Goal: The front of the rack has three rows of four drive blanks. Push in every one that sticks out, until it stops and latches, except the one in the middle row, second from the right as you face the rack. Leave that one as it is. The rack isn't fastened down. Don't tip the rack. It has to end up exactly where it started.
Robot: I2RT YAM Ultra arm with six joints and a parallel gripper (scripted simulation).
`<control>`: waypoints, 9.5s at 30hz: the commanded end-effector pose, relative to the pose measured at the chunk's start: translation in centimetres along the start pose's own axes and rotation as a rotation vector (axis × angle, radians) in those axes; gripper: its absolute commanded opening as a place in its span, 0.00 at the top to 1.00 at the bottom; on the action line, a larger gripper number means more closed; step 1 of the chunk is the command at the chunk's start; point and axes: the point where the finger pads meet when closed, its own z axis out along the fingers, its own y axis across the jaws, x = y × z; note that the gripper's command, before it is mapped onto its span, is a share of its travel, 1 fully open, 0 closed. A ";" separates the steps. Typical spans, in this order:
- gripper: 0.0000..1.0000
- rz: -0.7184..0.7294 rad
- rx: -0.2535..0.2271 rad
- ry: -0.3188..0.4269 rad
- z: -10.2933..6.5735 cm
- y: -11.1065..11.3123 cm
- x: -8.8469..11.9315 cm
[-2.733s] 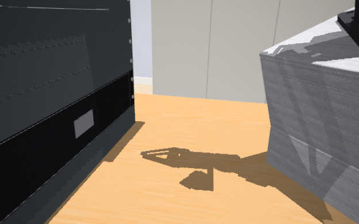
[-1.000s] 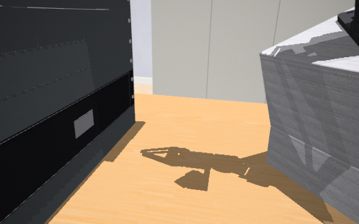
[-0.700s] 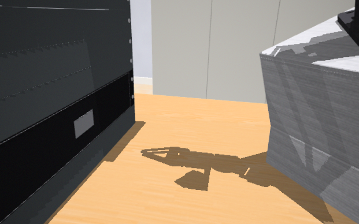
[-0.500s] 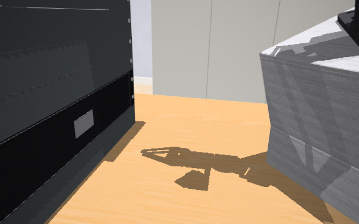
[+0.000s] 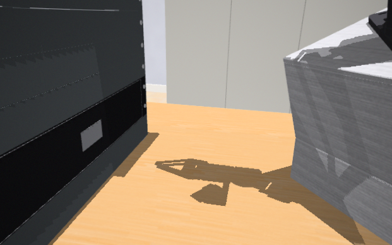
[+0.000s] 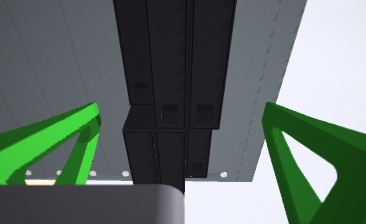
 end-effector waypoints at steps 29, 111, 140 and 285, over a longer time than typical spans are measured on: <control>0.00 0.031 -0.003 -0.002 -0.1 2.7 9.7; 1.00 0.026 0.003 0.000 -0.2 2.6 10.3; 1.00 0.025 0.006 -0.004 -0.3 2.4 9.6; 1.00 0.006 0.019 -0.015 6.0 -3.3 -0.4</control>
